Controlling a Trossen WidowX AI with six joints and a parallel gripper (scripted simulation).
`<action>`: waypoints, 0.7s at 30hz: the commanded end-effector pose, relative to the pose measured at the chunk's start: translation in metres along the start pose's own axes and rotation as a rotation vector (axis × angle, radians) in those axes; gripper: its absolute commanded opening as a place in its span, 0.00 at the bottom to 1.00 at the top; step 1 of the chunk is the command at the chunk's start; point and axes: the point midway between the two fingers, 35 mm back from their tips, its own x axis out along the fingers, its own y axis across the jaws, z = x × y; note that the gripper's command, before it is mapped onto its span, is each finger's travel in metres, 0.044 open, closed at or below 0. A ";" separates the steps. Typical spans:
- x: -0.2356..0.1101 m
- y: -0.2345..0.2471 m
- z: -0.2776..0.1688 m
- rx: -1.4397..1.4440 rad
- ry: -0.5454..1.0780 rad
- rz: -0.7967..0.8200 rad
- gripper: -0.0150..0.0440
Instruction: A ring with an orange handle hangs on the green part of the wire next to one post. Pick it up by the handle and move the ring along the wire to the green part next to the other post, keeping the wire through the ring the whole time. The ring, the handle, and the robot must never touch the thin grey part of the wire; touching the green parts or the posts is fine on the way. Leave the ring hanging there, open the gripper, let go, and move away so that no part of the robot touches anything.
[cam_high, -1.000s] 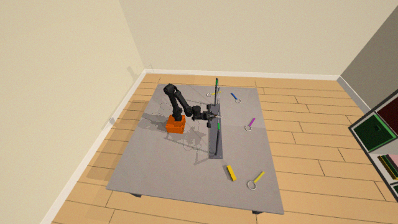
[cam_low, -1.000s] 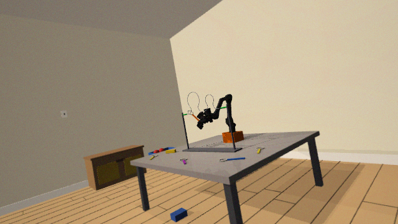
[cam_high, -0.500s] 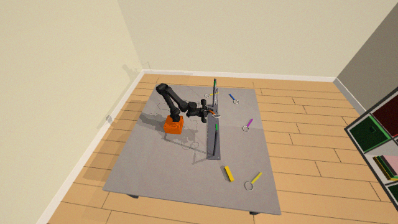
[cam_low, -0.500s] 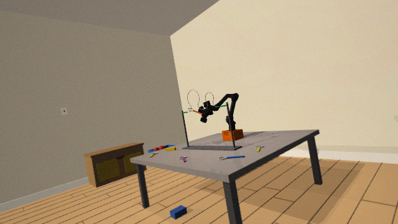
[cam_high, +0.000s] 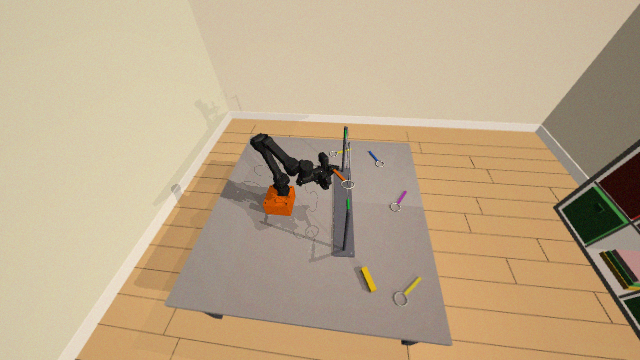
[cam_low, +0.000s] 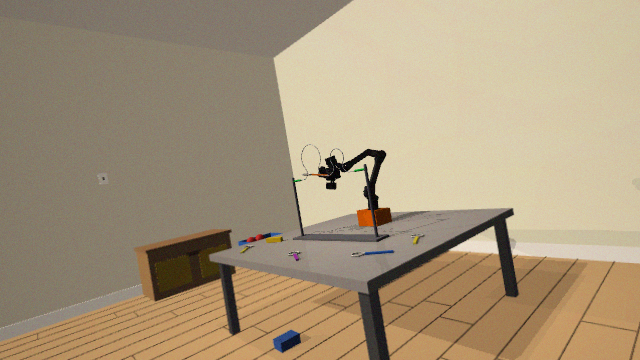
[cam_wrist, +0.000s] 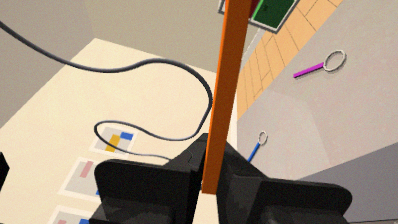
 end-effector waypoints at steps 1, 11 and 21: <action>-0.002 0.016 -0.001 0.068 0.015 0.043 0.00; -0.004 0.044 0.004 0.220 0.013 0.126 0.00; -0.010 0.078 0.015 0.416 0.011 0.233 0.00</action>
